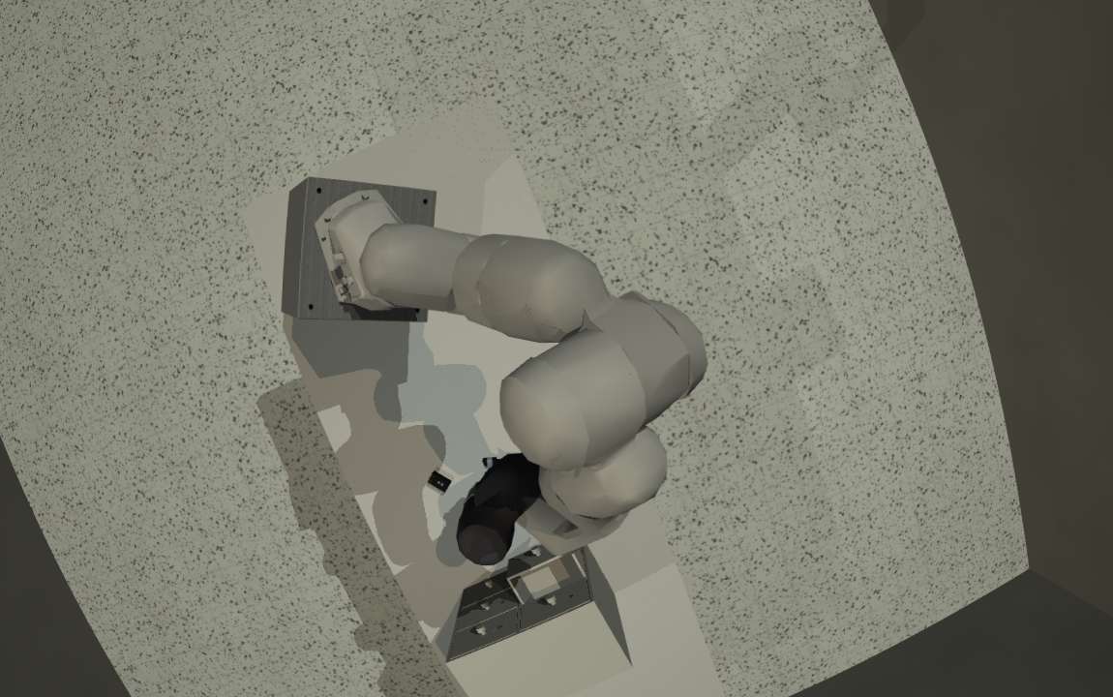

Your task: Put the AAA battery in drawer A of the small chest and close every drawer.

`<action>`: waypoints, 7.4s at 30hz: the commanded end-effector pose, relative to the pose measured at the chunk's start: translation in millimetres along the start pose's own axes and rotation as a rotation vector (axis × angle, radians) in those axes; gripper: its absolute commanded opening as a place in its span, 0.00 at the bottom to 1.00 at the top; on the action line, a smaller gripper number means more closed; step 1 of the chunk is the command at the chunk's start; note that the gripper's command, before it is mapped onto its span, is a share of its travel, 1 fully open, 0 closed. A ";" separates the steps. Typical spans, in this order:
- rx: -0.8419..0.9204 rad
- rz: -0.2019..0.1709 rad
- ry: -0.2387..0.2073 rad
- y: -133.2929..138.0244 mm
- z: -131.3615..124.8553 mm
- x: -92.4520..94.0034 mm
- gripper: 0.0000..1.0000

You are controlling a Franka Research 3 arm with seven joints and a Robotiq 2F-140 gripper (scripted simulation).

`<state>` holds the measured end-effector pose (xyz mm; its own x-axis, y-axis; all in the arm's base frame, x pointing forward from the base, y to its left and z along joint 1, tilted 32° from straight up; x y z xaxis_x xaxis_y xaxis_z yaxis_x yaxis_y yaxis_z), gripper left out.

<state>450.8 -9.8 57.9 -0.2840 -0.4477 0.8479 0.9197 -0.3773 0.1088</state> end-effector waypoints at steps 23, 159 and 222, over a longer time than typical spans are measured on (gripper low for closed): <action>0.134 -0.004 -0.001 4.9 -2.4 0.6 0.03; 1.955 -0.009 -0.012 60.9 -13.3 137.2 0.03; 1.811 -0.810 -0.637 27.1 -24.4 119.0 0.03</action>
<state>432.6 -94.2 146.1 -0.9131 -0.1969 0.3571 -0.0124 0.8887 0.4583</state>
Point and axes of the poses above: the point where the finger pads meet when closed, its own x axis back along the fingers, its own y axis across the jaws, z = x × y, the point moved 2 cm from there along x, back along the fingers, and after that the axes turned 4 degrees about x, right-handed, at the moved point
